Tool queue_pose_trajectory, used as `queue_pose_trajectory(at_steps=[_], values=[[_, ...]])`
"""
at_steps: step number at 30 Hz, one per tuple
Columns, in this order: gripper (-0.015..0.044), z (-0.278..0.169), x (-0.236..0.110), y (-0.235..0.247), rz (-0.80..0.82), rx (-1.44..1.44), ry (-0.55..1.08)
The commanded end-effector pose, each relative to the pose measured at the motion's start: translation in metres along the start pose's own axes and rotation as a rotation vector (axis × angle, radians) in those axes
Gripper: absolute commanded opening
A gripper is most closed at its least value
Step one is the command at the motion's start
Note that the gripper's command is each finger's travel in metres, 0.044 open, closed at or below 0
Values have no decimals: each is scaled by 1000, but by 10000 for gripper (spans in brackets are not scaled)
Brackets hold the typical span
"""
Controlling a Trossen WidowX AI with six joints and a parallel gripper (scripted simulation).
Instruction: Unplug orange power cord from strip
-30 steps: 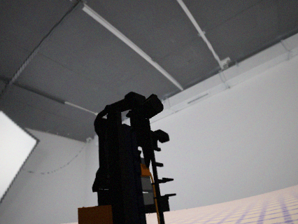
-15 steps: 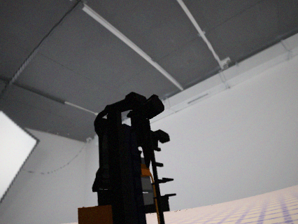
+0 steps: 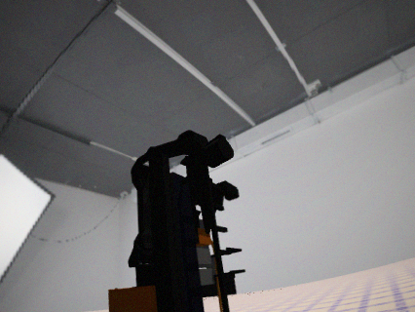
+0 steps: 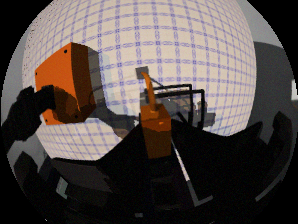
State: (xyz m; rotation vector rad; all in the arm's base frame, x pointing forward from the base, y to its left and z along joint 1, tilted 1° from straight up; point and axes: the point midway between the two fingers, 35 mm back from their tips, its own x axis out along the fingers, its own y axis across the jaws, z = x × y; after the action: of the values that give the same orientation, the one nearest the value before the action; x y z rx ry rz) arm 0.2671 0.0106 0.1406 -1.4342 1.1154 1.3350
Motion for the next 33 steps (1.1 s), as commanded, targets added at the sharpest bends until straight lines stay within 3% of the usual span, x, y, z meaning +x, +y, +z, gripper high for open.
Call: queue_pose_trajectory(at_steps=[1,6,23,28,33], values=[[0,30,-1,0,-3,-34,-73],[0,39,-2,1,-2,-34,-73],[440,41,-5,-1,0,-35,-72],[440,83,-17,1,0,-35,-77],[440,89,-19,2,0,-35,-77]])
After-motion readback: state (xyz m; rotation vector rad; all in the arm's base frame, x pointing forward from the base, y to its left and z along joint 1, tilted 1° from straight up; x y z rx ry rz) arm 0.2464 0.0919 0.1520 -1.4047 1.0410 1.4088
